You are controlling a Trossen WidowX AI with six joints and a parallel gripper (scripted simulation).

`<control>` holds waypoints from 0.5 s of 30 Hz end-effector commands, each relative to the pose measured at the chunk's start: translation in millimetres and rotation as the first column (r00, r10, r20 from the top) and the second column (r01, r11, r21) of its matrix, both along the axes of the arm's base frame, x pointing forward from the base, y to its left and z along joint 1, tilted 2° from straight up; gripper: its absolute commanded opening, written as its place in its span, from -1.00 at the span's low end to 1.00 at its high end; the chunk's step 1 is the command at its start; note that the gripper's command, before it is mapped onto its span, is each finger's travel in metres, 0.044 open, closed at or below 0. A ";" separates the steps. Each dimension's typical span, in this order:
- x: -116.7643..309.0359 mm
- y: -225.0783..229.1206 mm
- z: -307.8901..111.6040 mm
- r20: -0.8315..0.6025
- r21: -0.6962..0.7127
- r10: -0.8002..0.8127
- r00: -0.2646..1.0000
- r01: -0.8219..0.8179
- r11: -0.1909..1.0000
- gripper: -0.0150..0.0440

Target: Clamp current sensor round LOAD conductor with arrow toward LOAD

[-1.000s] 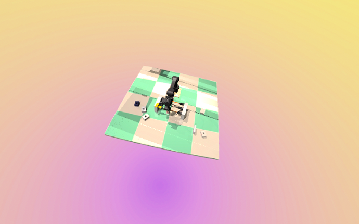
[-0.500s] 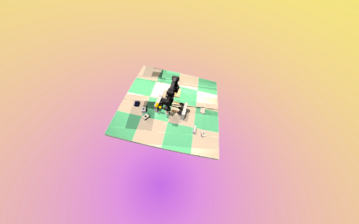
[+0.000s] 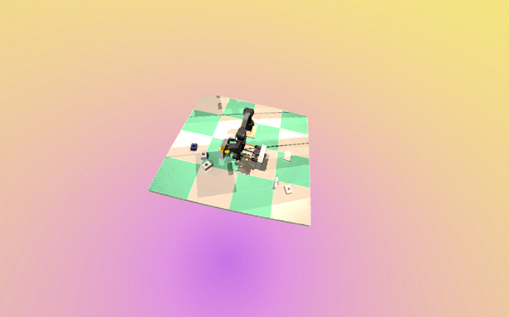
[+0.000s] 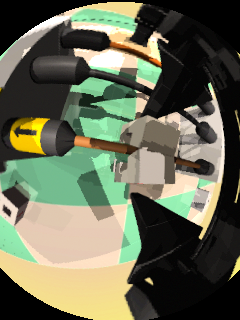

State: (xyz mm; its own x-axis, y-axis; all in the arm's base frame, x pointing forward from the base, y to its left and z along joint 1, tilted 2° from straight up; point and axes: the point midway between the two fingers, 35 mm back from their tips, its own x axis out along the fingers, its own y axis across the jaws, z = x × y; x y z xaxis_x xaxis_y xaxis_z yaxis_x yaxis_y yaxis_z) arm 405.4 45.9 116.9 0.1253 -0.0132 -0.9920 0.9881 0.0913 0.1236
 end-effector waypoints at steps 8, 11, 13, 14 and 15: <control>1.6 -0.1 -18.5 -0.012 0.001 -0.003 1.000 0.003 1.000 1.00; 2.1 -0.1 -23.3 -0.015 0.001 -0.003 1.000 0.003 1.000 1.00; 2.4 -0.2 -26.1 -0.016 0.001 -0.003 1.000 0.003 1.000 1.00; 2.4 -0.2 -26.9 -0.017 0.001 -0.003 1.000 0.003 1.000 1.00; 2.5 -0.2 -27.2 -0.017 0.001 -0.003 1.000 0.003 1.000 1.00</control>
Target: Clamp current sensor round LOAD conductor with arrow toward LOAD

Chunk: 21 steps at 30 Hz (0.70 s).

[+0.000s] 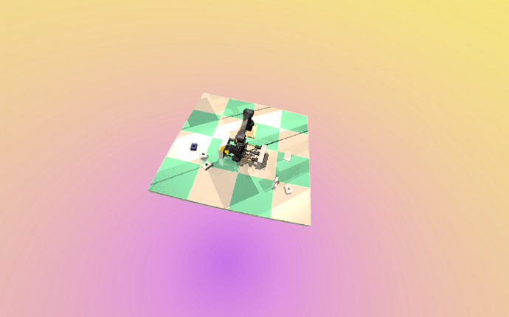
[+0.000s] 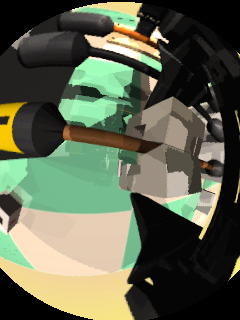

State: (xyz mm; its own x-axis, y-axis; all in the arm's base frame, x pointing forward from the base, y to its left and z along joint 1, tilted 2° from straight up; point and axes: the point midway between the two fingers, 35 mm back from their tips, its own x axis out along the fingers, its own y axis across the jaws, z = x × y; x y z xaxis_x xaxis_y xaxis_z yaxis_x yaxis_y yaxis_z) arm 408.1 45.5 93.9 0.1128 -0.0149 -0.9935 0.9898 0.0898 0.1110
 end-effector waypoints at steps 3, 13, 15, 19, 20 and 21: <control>0.0 0.0 0.0 0.000 0.000 0.000 1.000 0.000 1.000 0.93; 0.0 0.0 0.0 0.000 0.000 0.000 1.000 0.000 1.000 0.71; 0.0 0.0 0.0 0.000 0.000 0.000 1.000 0.000 1.000 0.66; 0.0 0.0 0.0 0.000 0.000 0.000 1.000 0.000 1.000 0.57; 0.0 0.0 0.0 0.000 0.000 0.000 1.000 0.000 1.000 0.55; 0.0 0.0 0.0 0.000 0.000 0.000 1.000 0.000 1.000 0.53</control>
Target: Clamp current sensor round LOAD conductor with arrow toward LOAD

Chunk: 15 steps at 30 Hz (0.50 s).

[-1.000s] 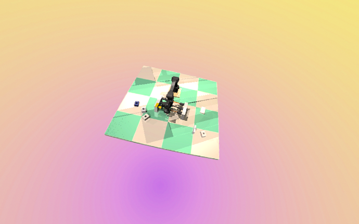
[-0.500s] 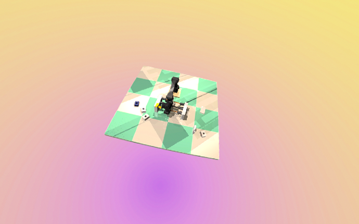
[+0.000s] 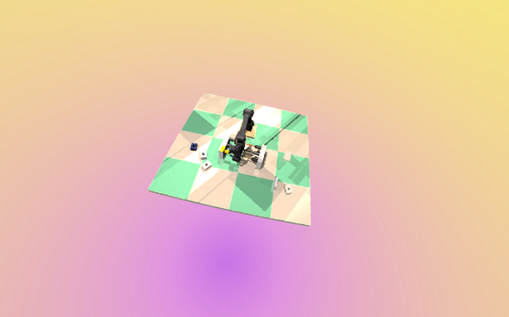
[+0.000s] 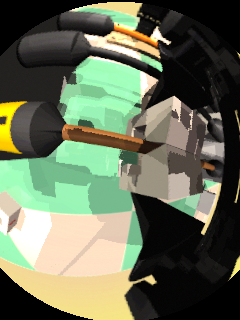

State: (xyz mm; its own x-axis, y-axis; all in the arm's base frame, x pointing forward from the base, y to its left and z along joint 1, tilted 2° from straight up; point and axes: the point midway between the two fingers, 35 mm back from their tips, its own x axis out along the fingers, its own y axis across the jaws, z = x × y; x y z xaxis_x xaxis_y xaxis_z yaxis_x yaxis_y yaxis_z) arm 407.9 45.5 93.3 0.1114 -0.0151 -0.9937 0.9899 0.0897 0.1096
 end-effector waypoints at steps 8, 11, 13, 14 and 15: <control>0.2 0.1 0.7 0.001 0.000 0.000 1.000 0.000 1.000 -0.05; 0.2 0.1 0.7 0.001 0.000 0.000 1.000 0.000 1.000 -0.32; 0.2 0.1 0.7 0.001 0.000 0.000 1.000 0.000 1.000 -0.49; 0.2 0.1 0.7 0.001 0.000 0.000 1.000 0.000 1.000 -0.49; 0.2 0.1 0.7 0.001 0.000 0.000 1.000 0.000 1.000 -0.49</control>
